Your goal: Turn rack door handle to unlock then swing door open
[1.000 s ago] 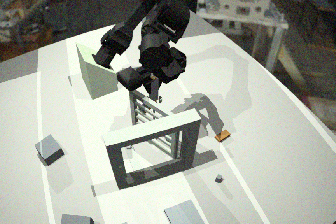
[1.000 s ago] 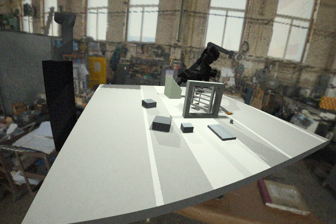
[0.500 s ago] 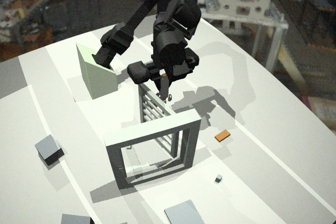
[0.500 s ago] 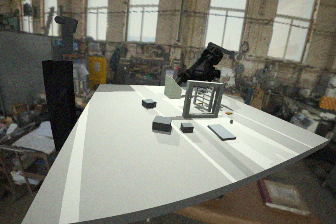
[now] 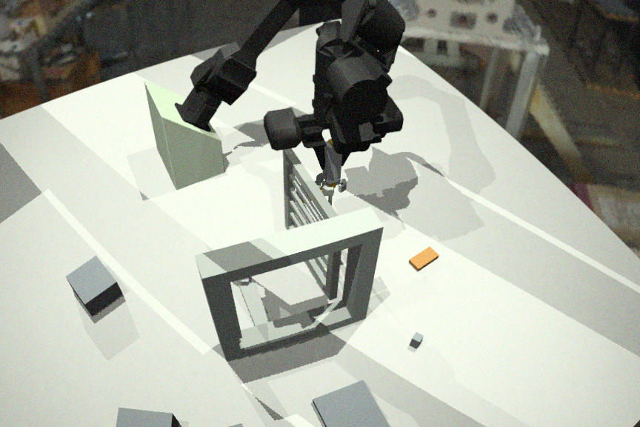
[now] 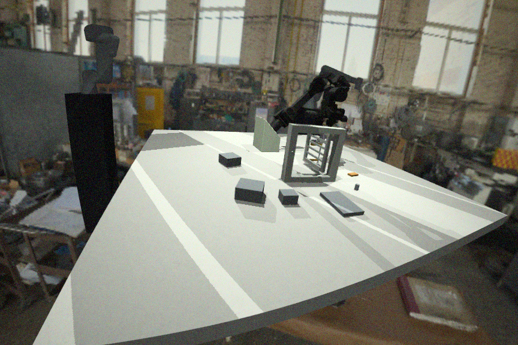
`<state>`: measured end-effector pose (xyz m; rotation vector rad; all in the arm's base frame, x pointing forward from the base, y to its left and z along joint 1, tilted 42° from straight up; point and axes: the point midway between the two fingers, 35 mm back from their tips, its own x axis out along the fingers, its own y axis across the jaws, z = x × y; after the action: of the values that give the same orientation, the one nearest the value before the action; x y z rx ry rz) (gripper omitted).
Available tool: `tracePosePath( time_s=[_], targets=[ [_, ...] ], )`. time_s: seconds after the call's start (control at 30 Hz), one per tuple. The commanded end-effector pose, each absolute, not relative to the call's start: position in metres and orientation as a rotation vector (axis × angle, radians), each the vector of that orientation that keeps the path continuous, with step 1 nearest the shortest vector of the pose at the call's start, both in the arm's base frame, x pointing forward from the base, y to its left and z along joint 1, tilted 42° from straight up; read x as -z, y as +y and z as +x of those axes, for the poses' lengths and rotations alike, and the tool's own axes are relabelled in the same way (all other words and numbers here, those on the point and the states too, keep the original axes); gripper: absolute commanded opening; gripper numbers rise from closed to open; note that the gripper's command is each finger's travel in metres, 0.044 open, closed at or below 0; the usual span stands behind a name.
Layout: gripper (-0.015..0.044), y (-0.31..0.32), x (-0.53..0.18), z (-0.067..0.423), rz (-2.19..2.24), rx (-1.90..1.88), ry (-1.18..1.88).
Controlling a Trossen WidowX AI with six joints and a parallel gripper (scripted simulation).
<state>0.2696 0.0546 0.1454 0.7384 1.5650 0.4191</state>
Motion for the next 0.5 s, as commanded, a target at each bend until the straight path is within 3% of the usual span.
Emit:
tracePosePath(
  time_s=[0.0, 0.47],
  targets=[
    [0.0013, 0.0597, -0.1516, 0.2732, 0.793, -0.37, 1.58],
    [0.0013, 0.0607, -0.1524, 0.2737, 0.8, -0.363, 1.582]
  ],
)
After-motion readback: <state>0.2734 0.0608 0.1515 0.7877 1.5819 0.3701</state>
